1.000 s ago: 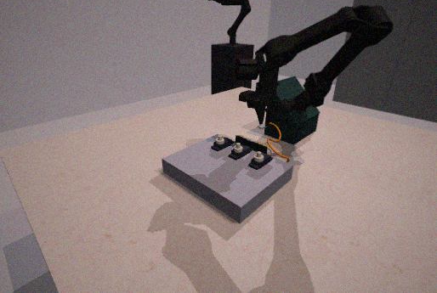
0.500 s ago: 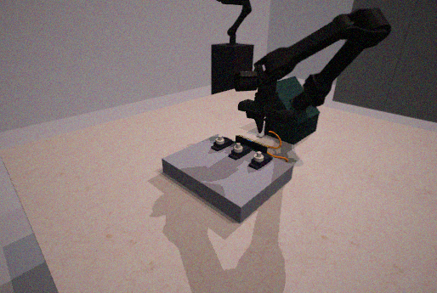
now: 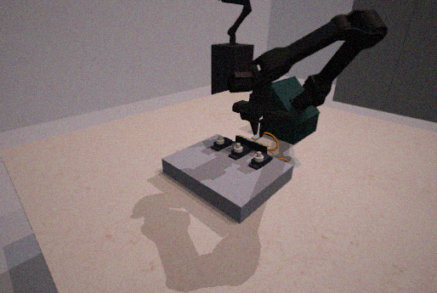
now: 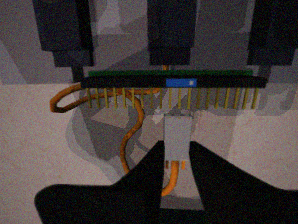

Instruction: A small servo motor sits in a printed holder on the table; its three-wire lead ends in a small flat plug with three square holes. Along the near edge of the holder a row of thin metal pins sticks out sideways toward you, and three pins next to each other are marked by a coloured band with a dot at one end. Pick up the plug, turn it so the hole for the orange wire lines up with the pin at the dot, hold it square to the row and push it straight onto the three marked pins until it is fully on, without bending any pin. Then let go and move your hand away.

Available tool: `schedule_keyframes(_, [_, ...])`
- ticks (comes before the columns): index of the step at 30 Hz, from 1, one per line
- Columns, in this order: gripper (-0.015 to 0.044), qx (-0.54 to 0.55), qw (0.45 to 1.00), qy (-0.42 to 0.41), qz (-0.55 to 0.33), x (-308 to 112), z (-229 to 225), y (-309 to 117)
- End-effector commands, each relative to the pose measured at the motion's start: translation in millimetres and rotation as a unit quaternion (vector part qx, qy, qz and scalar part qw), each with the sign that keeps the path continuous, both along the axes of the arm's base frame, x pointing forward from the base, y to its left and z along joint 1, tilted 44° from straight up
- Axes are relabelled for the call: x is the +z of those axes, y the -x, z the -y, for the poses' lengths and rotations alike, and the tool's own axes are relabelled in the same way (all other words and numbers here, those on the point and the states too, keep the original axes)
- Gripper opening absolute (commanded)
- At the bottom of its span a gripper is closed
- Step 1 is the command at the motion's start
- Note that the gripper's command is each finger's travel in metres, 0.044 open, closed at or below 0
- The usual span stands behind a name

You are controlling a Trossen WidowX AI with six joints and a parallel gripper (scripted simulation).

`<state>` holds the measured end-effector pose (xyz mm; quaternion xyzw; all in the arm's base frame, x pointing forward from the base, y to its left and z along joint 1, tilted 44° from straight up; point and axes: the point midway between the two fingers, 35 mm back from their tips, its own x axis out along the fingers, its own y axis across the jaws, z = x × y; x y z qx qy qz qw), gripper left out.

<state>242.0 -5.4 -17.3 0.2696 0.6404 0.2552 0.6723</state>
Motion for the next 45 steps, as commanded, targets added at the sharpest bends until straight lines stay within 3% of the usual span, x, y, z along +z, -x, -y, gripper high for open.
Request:
schedule_keyframes(1, [0.0,-0.002,1.0,-0.002,0.001,0.0,0.0,-4.2])
schedule_keyframes(35, [0.0,-0.002,1.0,-0.002,0.002,1.1,1.5,-24.5])
schedule_keyframes(45, [0.0262,-0.002,1.0,-0.001,0.001,1.9,3.7,-19.1])
